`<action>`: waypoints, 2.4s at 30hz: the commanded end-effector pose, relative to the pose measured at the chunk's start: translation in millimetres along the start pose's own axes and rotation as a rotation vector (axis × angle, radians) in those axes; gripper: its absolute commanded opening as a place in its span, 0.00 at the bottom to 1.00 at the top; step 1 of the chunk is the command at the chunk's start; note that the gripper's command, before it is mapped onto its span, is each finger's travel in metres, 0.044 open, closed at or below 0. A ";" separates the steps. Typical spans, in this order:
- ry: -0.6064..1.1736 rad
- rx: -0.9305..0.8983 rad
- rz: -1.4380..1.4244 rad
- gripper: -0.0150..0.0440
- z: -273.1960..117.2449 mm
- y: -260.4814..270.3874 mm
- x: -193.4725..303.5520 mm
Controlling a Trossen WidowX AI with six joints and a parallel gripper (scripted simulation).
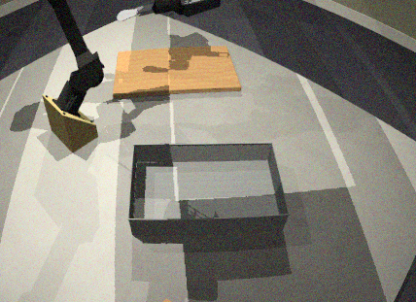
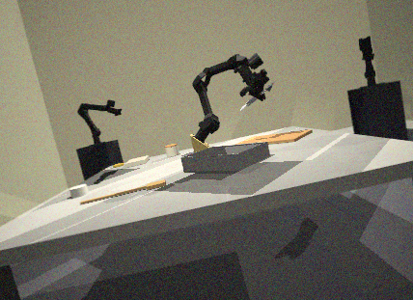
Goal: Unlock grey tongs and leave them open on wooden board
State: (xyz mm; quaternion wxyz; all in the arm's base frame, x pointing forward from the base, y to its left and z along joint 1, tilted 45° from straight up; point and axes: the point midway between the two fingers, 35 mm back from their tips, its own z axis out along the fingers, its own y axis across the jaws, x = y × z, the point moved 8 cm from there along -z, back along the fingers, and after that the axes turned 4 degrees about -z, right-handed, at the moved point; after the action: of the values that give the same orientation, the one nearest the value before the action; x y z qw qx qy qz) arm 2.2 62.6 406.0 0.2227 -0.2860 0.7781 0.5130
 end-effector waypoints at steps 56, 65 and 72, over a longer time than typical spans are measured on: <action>0.360 0.147 -0.255 0.00 60.2 39.7 4.0; 0.360 0.147 -0.255 0.00 70.4 39.7 6.8; 0.359 0.147 -0.256 0.00 81.5 39.2 10.1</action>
State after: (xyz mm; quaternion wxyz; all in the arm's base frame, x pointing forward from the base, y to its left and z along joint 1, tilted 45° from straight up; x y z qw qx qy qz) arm -26.7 143.6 399.1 0.1637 -0.4505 0.7983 0.3646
